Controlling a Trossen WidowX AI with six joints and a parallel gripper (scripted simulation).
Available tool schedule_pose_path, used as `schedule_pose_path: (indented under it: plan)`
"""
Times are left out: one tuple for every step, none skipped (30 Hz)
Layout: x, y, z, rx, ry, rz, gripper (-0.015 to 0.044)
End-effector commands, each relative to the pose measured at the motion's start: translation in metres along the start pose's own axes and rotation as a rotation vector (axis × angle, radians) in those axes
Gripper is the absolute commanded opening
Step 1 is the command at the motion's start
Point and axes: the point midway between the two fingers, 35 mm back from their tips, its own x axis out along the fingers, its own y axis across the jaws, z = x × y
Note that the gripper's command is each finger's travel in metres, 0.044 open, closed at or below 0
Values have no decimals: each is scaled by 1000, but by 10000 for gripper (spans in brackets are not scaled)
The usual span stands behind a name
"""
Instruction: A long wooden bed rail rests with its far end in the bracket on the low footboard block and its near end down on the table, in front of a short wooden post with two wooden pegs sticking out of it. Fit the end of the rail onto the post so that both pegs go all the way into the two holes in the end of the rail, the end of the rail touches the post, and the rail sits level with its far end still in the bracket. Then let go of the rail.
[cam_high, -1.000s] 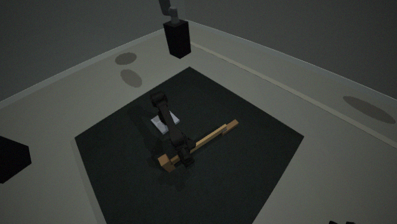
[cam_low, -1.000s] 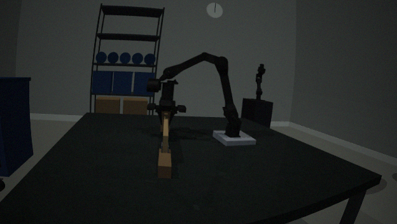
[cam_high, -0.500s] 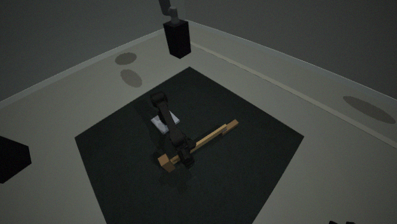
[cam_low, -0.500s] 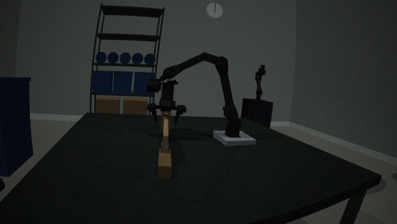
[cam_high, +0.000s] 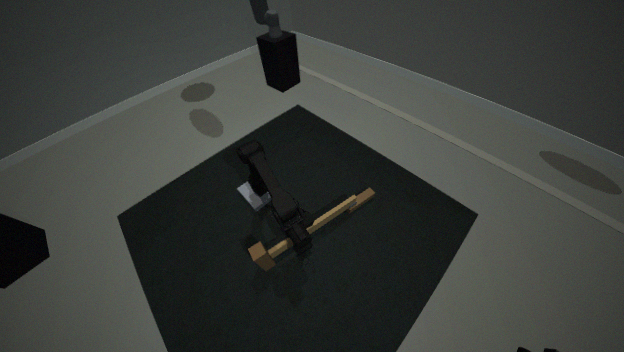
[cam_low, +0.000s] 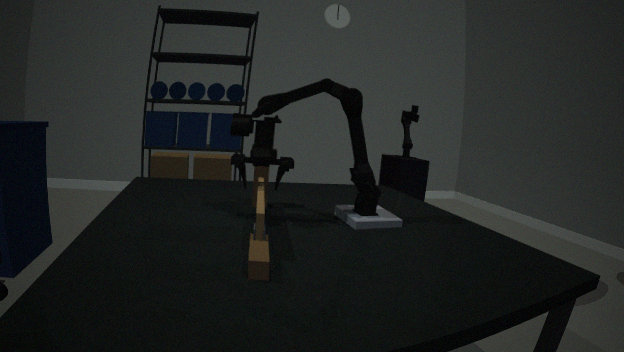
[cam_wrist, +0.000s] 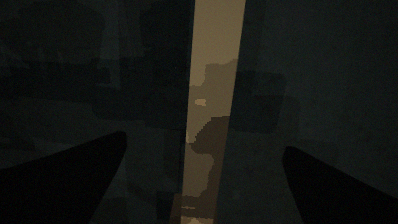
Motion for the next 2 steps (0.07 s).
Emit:
schedule_pose_path:
  plan:
    - [0,0,0,3,2,3,440]
    - [0,0,0,3,2,3,440]
